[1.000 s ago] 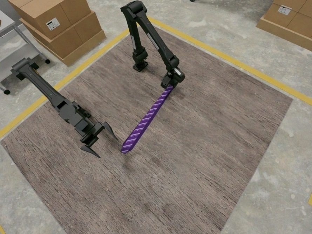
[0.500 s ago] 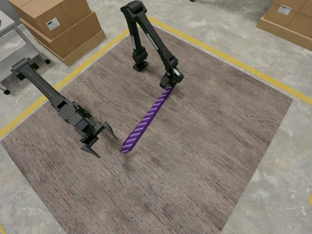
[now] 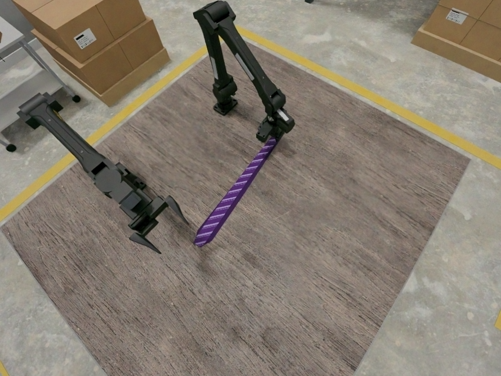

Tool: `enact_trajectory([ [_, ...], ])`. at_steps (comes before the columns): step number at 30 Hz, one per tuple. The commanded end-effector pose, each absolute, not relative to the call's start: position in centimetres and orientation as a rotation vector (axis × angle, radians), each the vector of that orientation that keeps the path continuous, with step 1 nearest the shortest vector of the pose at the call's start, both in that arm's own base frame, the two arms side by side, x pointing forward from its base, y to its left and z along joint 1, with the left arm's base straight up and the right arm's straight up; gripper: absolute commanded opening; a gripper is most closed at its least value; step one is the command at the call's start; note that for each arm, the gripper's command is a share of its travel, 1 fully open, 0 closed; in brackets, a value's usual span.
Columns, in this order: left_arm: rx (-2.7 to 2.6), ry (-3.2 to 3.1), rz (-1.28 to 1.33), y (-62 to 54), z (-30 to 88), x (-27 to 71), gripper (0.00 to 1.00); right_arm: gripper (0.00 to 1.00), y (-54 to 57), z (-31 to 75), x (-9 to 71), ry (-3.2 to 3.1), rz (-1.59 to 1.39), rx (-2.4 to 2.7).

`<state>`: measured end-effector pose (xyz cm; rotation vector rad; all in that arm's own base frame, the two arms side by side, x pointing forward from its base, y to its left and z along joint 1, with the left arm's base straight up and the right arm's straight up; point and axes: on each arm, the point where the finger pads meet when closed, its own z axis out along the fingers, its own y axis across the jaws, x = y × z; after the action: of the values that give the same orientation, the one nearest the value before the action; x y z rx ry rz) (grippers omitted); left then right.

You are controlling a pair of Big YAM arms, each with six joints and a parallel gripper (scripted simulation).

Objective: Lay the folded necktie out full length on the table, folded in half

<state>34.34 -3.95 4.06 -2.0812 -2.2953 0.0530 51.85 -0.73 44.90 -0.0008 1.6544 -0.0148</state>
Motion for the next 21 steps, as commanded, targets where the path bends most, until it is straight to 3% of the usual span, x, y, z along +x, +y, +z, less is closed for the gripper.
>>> enact_trajectory([
  [1, -2.128, -2.311, 0.0, -4.1, 5.4, 35.5, 0.78, 1.0, 0.0, 48.1, 52.1, 1.591, 0.001, 0.0],
  [21, -2.128, -2.311, 0.0, -4.3, 5.2, 36.8, 0.78, 1.0, 0.0, 48.1, 52.1, 1.591, 0.001, 0.0],
])
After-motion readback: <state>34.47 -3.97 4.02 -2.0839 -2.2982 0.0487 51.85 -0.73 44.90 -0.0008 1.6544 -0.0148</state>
